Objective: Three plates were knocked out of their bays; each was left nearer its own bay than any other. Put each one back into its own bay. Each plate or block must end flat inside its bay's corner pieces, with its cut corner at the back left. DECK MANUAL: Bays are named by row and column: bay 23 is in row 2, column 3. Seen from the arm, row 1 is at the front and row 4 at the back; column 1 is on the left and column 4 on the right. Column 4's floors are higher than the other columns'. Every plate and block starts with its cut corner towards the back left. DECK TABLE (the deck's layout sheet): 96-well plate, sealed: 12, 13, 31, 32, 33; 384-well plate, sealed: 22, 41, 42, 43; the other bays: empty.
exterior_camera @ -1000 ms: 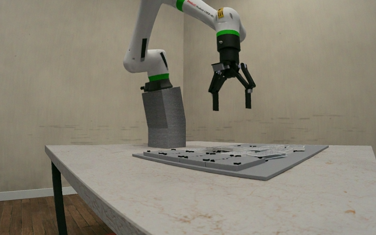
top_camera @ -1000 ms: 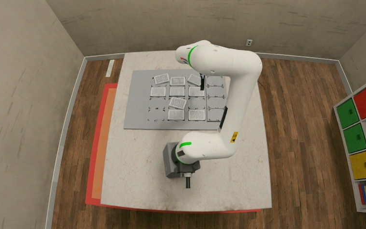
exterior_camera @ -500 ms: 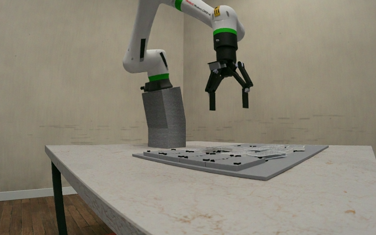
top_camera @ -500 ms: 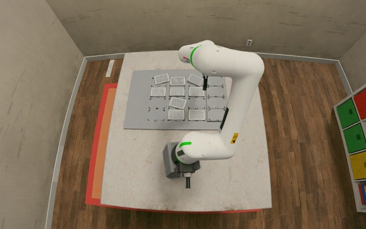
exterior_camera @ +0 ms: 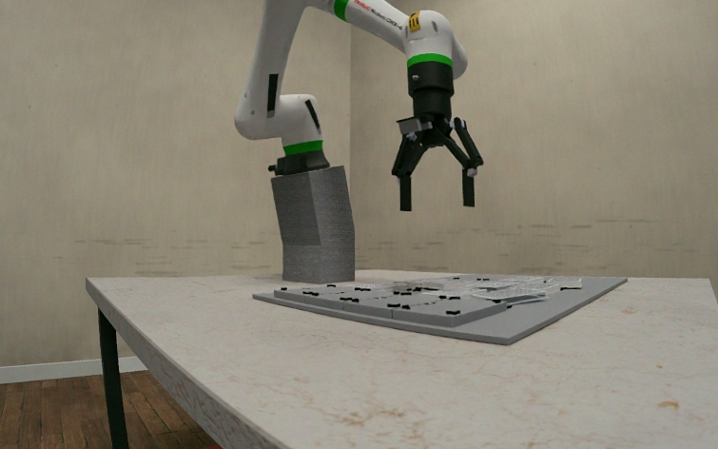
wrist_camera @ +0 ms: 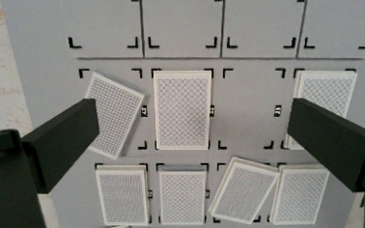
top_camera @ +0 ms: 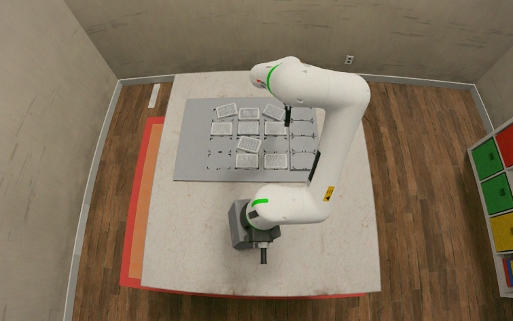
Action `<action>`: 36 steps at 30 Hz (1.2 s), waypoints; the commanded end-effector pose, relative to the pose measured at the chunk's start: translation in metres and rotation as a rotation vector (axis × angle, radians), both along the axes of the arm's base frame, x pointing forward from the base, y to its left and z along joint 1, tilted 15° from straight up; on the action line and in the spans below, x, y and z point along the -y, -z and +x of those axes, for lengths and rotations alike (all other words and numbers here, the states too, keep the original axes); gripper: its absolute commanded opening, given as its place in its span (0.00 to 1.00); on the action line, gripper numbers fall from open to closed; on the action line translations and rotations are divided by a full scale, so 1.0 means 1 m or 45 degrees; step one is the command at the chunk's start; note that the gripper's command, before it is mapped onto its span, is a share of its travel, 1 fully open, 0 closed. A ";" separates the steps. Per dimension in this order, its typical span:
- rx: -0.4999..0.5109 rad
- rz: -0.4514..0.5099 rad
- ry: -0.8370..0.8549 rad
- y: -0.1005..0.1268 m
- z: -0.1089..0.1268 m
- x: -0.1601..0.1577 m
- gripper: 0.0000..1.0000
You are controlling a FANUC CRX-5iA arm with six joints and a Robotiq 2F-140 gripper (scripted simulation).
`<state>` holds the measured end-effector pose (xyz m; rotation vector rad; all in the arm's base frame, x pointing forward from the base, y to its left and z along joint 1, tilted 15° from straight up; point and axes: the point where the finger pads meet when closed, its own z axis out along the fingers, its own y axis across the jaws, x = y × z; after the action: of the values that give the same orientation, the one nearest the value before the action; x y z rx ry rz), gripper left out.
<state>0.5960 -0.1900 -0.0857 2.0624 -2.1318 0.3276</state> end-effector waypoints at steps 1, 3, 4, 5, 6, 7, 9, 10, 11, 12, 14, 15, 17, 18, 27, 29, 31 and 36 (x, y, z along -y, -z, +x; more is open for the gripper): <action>0.002 0.000 -0.001 -0.001 0.001 0.000 1.00; 0.002 0.000 -0.001 -0.001 0.001 0.000 1.00; 0.002 0.000 -0.001 -0.001 0.001 0.000 1.00; 0.002 0.000 -0.001 -0.001 0.001 0.000 1.00; 0.002 0.000 -0.001 -0.001 0.001 0.000 1.00; 0.002 0.000 -0.001 -0.001 0.001 0.000 1.00; 0.002 0.000 -0.001 -0.001 0.001 0.000 1.00; 0.002 0.000 -0.001 -0.001 0.001 0.000 1.00; 0.002 0.000 -0.001 -0.001 0.001 0.000 1.00; 0.002 0.000 -0.001 -0.001 0.001 0.000 1.00; 0.002 0.000 -0.001 -0.001 0.001 0.000 1.00; 0.002 0.000 -0.001 -0.001 0.001 0.000 1.00; 0.002 0.000 -0.001 -0.001 0.001 0.000 1.00; 0.002 0.000 -0.001 -0.001 0.001 0.000 1.00; 0.002 0.000 -0.001 -0.002 0.029 0.001 1.00; 0.002 0.000 -0.001 -0.002 0.029 0.001 1.00; 0.002 0.000 -0.001 -0.003 0.037 0.001 1.00; 0.002 0.000 -0.001 -0.004 0.057 0.001 1.00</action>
<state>0.6437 -0.1912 -0.0835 2.0627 -2.1319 0.3293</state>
